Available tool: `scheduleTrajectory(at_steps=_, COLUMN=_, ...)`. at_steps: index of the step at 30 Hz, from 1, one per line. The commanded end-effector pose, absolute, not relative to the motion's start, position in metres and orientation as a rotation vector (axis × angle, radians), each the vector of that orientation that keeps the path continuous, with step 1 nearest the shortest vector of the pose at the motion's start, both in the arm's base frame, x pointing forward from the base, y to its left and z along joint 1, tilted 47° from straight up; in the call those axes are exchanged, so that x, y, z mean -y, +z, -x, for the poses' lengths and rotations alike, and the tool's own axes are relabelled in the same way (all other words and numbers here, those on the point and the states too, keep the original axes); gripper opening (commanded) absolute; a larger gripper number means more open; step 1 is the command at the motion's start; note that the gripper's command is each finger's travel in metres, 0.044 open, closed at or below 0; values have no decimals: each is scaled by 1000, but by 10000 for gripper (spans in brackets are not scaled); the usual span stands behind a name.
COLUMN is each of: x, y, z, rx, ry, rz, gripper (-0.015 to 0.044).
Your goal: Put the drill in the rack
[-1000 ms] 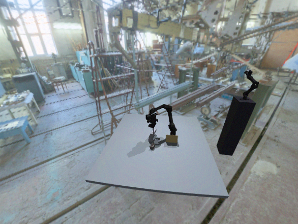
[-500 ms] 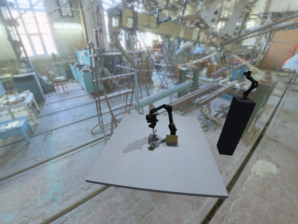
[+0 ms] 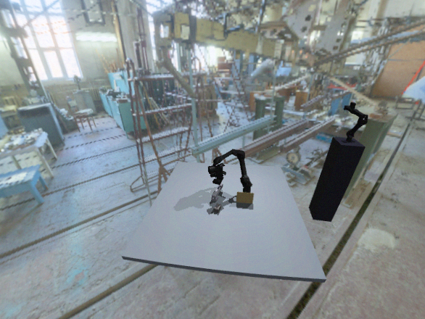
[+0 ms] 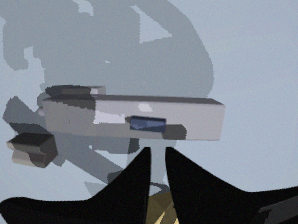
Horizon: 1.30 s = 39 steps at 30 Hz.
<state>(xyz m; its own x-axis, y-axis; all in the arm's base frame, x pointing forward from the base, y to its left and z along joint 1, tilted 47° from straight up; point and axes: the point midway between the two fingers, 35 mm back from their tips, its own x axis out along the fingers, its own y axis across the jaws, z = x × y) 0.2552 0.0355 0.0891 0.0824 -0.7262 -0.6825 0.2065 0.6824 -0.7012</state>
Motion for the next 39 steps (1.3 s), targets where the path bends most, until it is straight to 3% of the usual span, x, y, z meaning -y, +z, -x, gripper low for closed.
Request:
scheduleTrajectory(at_steps=1, x=-54, y=102, z=-257, rx=-1311, ry=-711, rz=499, gripper=131)
scheduleTrajectory(at_steps=8, x=-89, y=135, z=-254, rx=-1308, ry=-664, rz=530, gripper=315)
scheduleTrajectory(at_steps=13, x=-93, y=94, z=-272, rx=-1421, ry=-460, rz=785, gripper=440)
scheduleTrajectory(at_steps=27, x=-105, y=-49, z=-302, rx=-1687, ry=444, rz=1665, gripper=440)
scheduleTrajectory(at_steps=39, x=-105, y=-53, z=-302, rx=-1689, ry=471, rz=1685, gripper=440)
